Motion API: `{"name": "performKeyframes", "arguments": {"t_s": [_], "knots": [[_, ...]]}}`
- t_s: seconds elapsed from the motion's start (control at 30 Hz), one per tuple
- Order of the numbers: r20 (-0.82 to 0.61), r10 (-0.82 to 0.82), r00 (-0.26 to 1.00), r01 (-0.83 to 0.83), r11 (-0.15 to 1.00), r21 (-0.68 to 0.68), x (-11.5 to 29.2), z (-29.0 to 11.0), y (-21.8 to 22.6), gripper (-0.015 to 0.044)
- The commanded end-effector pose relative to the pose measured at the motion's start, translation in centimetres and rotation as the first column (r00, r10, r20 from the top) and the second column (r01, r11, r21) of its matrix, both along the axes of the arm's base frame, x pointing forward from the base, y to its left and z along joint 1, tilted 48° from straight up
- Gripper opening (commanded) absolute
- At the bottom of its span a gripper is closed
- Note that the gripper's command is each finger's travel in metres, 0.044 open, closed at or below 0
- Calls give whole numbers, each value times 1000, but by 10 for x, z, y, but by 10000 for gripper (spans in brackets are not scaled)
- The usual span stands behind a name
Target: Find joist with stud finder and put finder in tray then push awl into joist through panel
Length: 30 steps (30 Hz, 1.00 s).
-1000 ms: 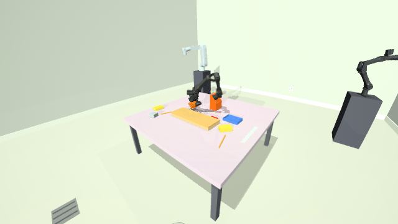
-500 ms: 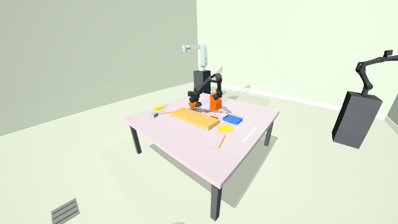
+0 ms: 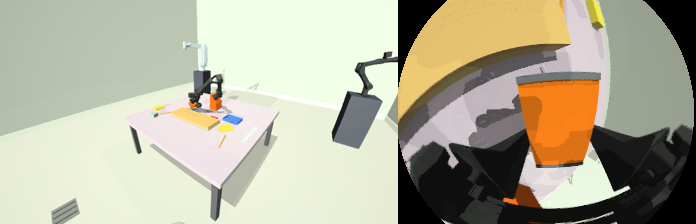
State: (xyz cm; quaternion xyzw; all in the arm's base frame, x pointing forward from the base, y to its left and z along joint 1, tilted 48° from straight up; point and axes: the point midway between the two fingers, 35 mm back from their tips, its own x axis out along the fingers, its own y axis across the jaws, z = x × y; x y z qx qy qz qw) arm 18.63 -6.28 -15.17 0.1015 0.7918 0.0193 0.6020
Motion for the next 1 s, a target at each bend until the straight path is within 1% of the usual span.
{"name": "performKeyframes", "arguments": {"t_s": [0.0, 0.87, 0.97], "knots": [[5, -1, 1000, 1, 999, -39, 2, 2, -3, 0], [-7, 30, 1000, -31, 977, -211, 3, 3, 2, 0], [-7, 30, 1000, -31, 977, -209, 3, 2, 4, 0]]}}
